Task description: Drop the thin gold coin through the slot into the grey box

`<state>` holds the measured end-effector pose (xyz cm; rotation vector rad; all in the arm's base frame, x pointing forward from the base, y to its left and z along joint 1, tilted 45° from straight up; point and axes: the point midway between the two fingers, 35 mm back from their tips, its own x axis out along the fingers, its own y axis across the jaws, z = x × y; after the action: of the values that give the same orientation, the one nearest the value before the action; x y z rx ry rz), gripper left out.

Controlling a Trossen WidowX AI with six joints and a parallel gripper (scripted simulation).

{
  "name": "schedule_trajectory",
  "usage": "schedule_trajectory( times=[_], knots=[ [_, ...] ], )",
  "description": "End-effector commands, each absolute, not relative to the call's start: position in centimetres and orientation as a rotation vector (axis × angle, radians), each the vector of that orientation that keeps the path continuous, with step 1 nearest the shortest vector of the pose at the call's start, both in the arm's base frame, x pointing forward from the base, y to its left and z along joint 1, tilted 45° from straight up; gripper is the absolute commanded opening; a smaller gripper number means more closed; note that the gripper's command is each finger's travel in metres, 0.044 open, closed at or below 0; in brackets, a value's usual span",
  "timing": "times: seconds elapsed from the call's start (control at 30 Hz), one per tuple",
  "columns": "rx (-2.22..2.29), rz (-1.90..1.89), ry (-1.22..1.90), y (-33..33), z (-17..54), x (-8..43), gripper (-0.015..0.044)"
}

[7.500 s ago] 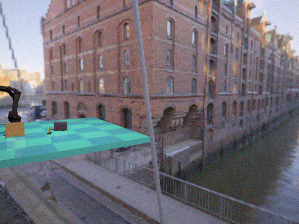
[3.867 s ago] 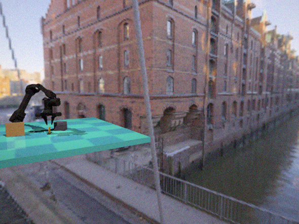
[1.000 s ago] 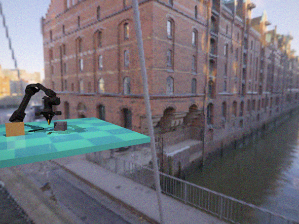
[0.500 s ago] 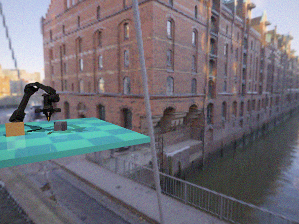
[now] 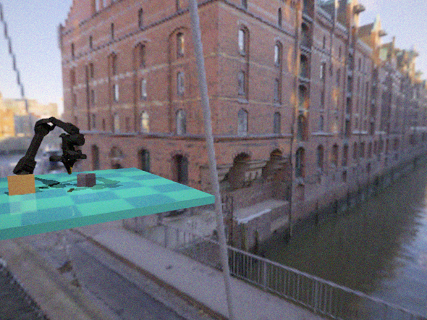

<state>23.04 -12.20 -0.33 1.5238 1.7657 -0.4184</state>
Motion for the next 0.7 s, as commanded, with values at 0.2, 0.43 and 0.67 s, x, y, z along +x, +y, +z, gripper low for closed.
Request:
schedule_trajectory(
  times=[0.2,0.43,0.67],
  knots=[
    [1.283,-0.117,1.739,-12.22,-0.31,22.8,0.0],
    [1.106,0.09,1.696,-12.23,-0.3,22.71,0.0],
    [1.016,0.19,1.669,-12.24,-0.3,22.66,0.0]
  ],
)
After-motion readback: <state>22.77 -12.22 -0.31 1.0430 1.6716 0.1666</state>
